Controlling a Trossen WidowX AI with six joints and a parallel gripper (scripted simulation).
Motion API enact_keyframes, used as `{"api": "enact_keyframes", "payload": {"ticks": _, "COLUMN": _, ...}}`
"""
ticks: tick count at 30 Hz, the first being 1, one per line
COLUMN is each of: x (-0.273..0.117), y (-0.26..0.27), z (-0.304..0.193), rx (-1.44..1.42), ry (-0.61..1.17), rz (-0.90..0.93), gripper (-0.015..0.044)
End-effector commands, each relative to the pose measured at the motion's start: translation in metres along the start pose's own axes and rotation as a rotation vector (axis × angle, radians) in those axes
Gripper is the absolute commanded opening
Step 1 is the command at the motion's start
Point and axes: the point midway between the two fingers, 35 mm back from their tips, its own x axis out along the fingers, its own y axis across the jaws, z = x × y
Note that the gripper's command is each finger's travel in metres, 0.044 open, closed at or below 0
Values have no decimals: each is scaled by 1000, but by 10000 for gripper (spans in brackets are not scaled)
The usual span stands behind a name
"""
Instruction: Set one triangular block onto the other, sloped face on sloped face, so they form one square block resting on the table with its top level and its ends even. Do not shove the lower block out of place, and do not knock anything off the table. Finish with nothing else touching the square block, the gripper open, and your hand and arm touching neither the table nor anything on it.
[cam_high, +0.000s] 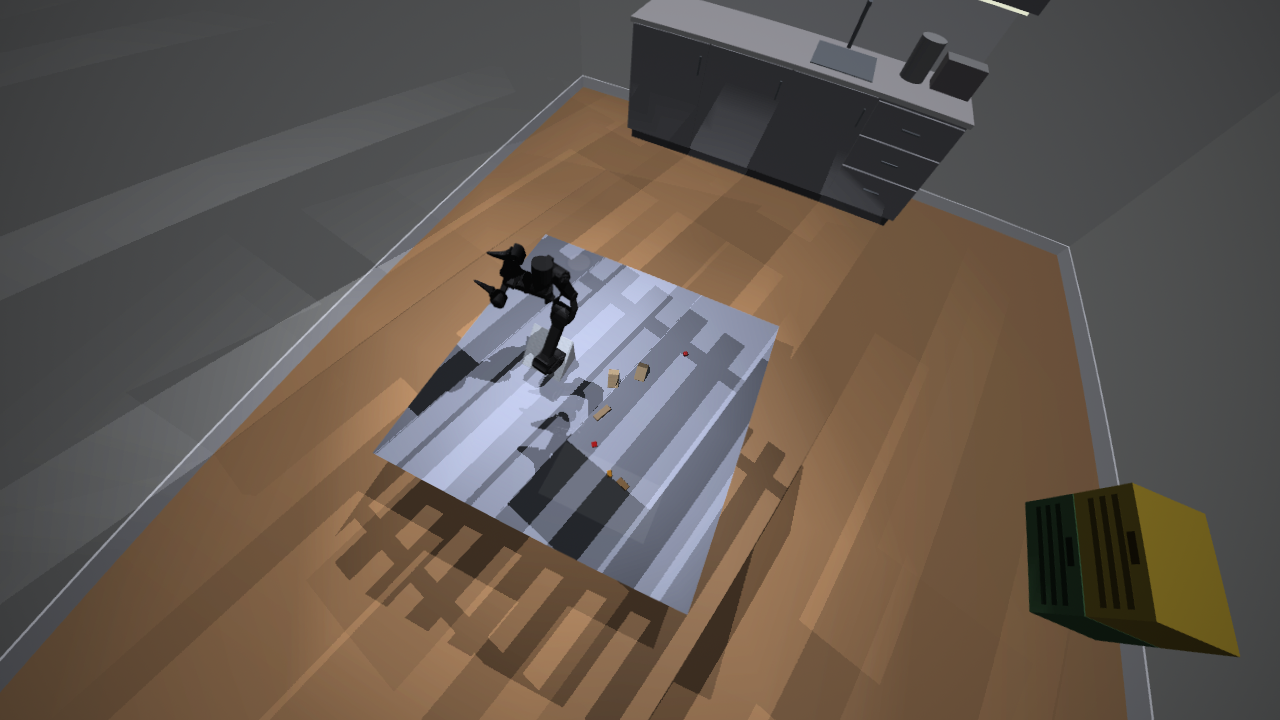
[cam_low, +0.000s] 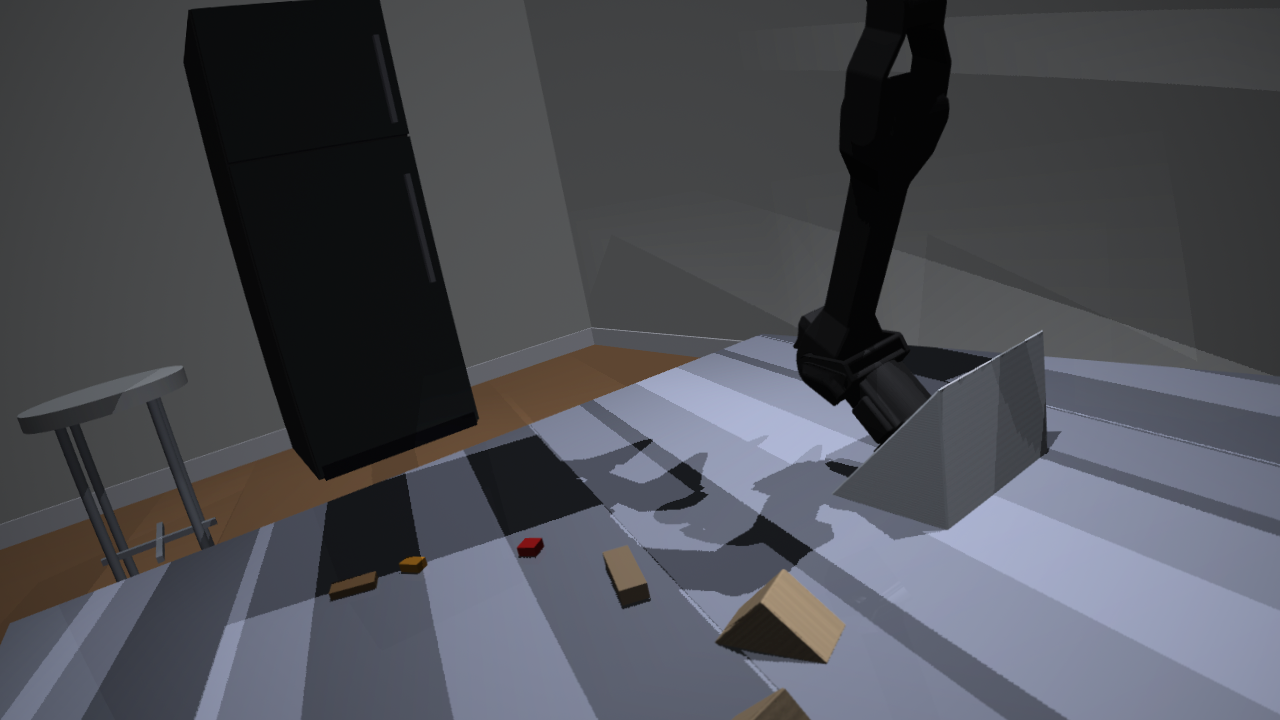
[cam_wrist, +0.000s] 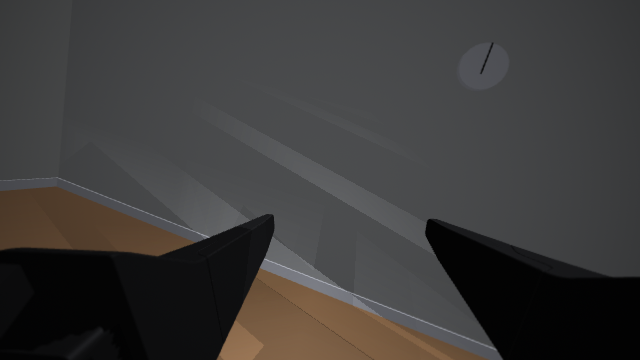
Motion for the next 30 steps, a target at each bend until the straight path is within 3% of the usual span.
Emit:
{"api": "enact_keyframes", "payload": {"ticks": 1, "x": 28, "y": 56, "z": -1, "rx": -1, "ry": 32, "rz": 129, "gripper": 440}}
{"api": "enact_keyframes", "payload": {"ticks": 6, "x": 59, "y": 131, "z": -15, "rx": 1, "ry": 108, "rz": 306, "gripper": 440}}
{"api": "enact_keyframes", "payload": {"ticks": 16, "x": 73, "y": 272, "z": -55, "rx": 25, "ry": 279, "rz": 638, "gripper": 440}}
{"api": "enact_keyframes", "payload": {"ticks": 25, "x": 24, "y": 403, "z": -125, "rx": -61, "ry": 509, "rz": 962, "gripper": 440}}
{"api": "enact_keyframes", "payload": {"ticks": 30, "x": -13, "y": 439, "z": -159, "rx": -149, "ry": 596, "rz": 1110, "gripper": 440}}
